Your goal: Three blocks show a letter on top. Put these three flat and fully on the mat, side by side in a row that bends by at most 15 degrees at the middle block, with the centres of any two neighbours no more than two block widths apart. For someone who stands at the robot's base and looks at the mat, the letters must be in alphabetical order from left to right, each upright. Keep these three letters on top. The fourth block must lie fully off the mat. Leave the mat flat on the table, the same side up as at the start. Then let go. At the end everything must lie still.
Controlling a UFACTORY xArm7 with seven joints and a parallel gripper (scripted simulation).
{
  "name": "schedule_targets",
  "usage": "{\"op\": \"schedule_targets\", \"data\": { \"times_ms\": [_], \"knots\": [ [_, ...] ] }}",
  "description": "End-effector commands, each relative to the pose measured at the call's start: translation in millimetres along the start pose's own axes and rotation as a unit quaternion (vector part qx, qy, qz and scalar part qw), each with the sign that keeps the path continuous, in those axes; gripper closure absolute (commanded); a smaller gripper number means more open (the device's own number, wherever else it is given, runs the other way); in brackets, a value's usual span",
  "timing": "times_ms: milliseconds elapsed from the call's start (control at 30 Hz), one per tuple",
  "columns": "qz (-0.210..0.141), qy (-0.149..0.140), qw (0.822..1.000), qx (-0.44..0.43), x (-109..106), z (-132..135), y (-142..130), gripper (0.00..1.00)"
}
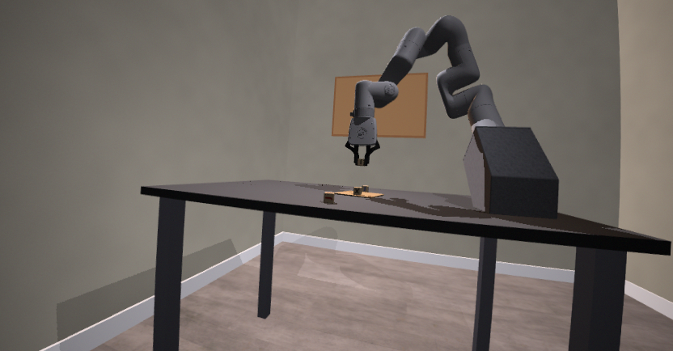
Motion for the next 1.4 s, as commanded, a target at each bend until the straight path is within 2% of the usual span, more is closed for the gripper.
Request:
{"op": "schedule_targets", "data": {
  "times_ms": [0, 233, 667, 733, 900, 1367],
  "knots": [
    [-0.001, 0.001, 1.000, 0.000, 0.7, -0.8, -1.0, 0.79],
    [-0.001, 0.001, 1.000, 0.000, 11.4, -0.9, -1.0, 0.79],
    [-0.001, 0.001, 1.000, 0.000, 70.8, -1.1, -1.2, 0.79],
    [-0.001, 0.001, 1.000, 0.000, 70.8, -1.1, -1.2, 0.79],
    [-0.001, 0.001, 1.000, 0.000, 87.5, -1.2, -1.3, 0.79],
    [-0.001, 0.001, 1.000, 0.000, 94.6, -1.2, -1.3, 0.79]
  ]
}}
Point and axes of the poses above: the point where the finger pads meet when closed, its own x axis out along the fingers, its own z axis across the jaws, y = z × x, the point moved 7 cm from there along -x, back along the fingers, and after that the axes turned 14 degrees about x, right-handed, at the moved point
